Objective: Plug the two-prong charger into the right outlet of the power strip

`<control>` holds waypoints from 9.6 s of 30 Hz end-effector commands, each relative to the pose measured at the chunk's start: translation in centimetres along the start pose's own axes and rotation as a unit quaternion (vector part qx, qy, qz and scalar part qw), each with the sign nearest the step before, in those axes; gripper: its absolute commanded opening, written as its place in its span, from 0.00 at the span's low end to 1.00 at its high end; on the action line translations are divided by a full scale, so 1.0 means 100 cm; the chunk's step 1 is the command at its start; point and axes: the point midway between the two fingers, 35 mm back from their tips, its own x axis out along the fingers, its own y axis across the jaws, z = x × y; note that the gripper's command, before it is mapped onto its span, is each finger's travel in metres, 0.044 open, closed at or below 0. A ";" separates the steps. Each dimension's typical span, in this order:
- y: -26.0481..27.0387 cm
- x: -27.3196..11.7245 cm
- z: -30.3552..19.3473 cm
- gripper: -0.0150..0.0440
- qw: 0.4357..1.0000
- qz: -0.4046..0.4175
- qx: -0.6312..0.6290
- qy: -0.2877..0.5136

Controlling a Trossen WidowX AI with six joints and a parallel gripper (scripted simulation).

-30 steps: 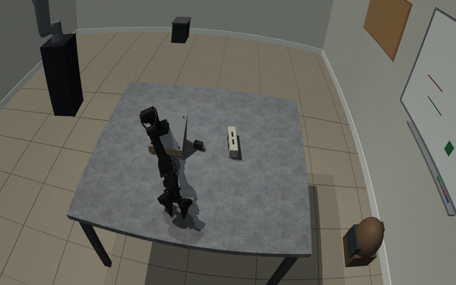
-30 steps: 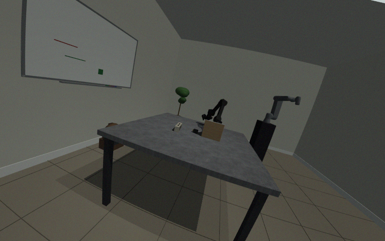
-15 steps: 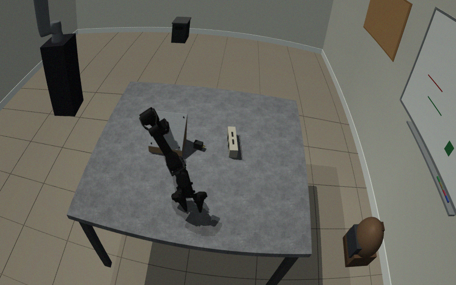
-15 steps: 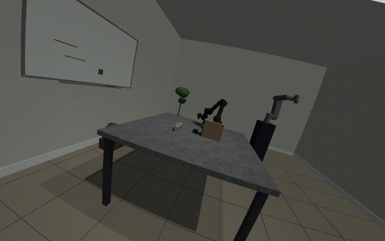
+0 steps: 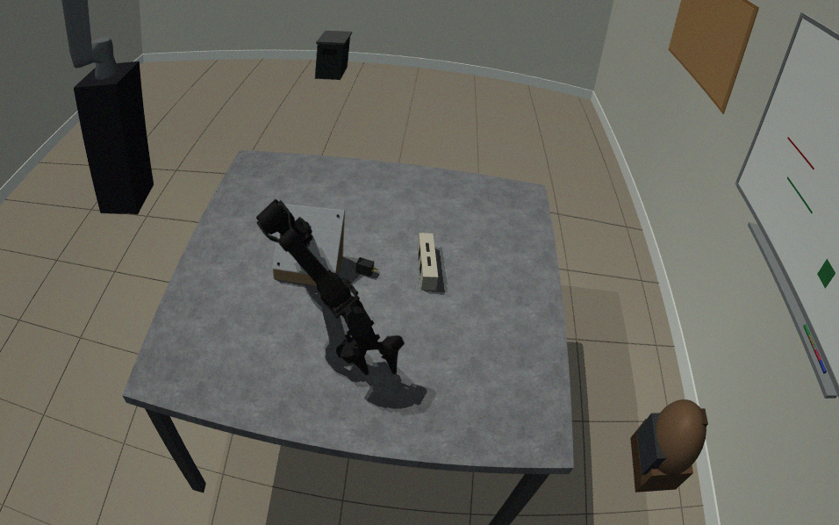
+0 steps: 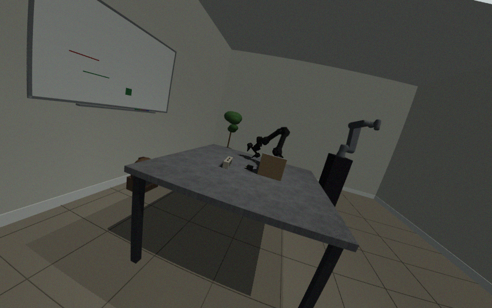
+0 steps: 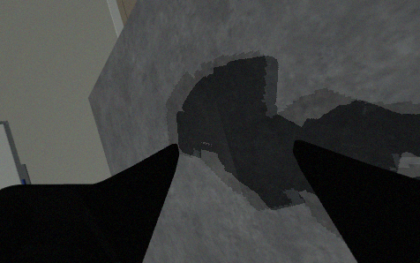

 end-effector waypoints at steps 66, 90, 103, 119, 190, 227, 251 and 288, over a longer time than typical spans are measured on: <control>-0.088 -0.159 -0.320 1.00 0.778 -0.129 -0.504 0.351; -0.141 -0.221 -0.328 1.00 0.617 -0.140 -0.701 0.329; -0.151 -0.213 -0.330 1.00 0.608 -0.140 -0.711 0.325; -0.163 -0.196 -0.335 1.00 0.608 -0.140 -0.711 0.326; -0.141 -0.205 -0.343 0.25 0.573 -0.124 -0.739 0.330; -0.114 -0.155 -0.377 0.25 0.485 -0.089 -0.803 0.335; -0.096 -0.142 -0.391 0.25 0.478 -0.086 -0.807 0.335; -0.080 -0.130 -0.402 0.25 0.472 -0.084 -0.811 0.335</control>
